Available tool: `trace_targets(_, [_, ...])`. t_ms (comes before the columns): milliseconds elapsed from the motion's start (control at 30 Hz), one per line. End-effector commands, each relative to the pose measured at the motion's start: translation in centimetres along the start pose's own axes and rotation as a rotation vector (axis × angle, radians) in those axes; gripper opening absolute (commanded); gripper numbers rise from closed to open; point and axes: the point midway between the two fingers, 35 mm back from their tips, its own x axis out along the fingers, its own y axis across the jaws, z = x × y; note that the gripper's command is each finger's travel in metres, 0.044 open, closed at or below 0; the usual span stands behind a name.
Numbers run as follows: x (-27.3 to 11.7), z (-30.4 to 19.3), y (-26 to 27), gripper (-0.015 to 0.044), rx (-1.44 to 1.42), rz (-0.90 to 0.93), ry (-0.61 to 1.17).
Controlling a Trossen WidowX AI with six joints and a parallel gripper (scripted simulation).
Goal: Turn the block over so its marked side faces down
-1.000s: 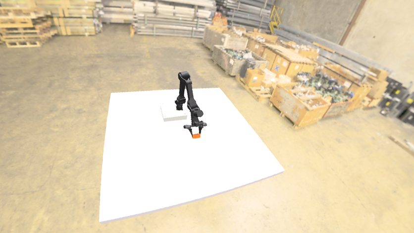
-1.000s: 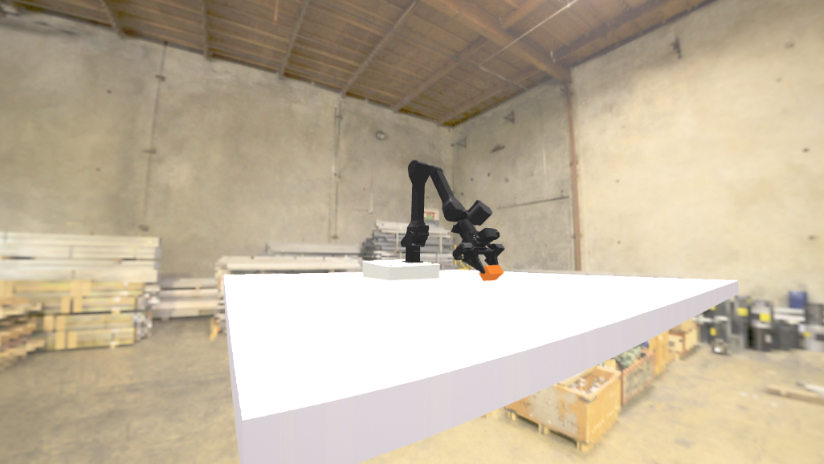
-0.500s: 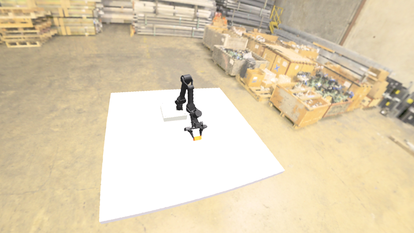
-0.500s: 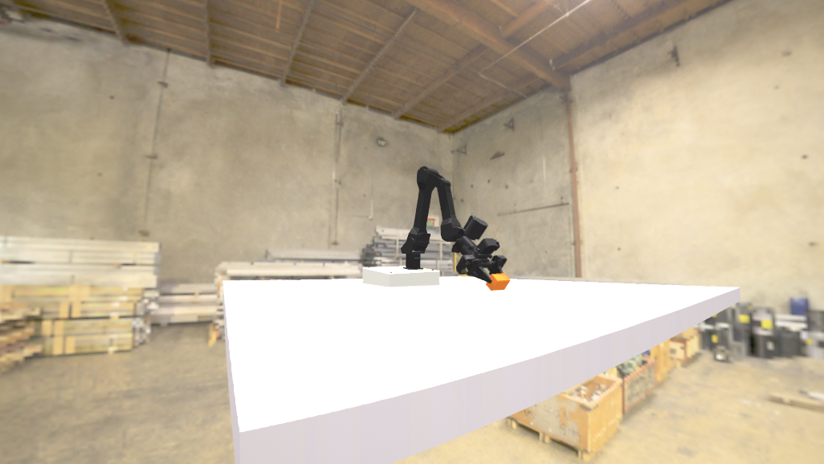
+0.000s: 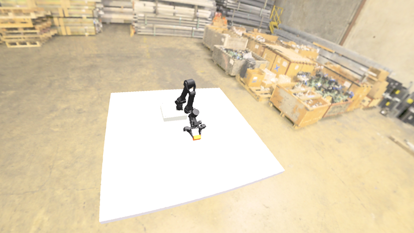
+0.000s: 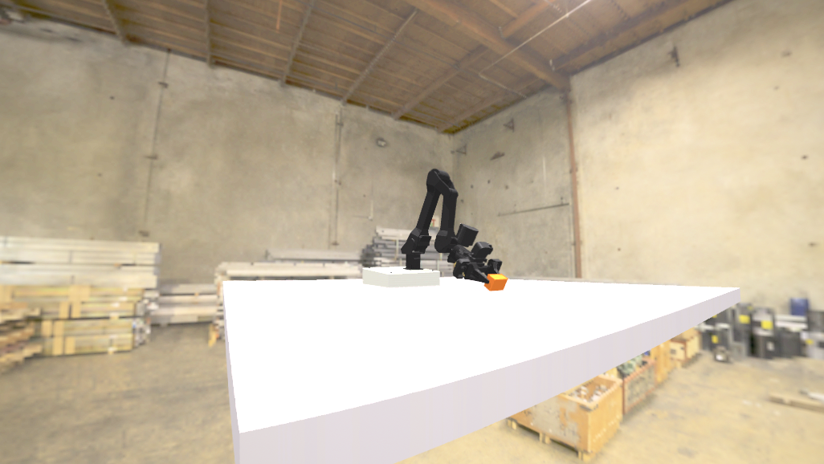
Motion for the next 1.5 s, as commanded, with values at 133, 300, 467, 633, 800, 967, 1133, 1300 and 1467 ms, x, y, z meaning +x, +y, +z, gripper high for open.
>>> trace_targets(133, [-1.4, -0.9, -0.5, 0.0, -0.007, -0.01, -0.062])
trace_targets(300, [-1.7, -0.6, -0.6, 0.0, -0.007, -0.011, -0.088])
trace_targets(467, [-1.7, -0.6, -0.6, 0.0, -0.007, -0.011, -0.091])
trace_targets(633, [-1.7, -0.6, -0.6, 0.0, -0.007, -0.011, -0.091])
trace_targets(800, [-1.7, -0.6, -0.6, 0.0026, -0.007, -0.011, -0.091])
trace_targets(967, [-1.7, -0.6, -0.6, 0.0157, -0.007, -0.011, -0.091])
trace_targets(1133, [-1.7, -0.6, -0.6, 0.0289, -0.007, -0.011, -0.091])
trace_targets(1300, [-1.7, -0.6, -0.6, 0.042, -0.007, -0.011, -0.091])
trace_targets(1467, [-1.7, -0.6, -0.6, 0.044, -0.007, -0.011, -0.091])
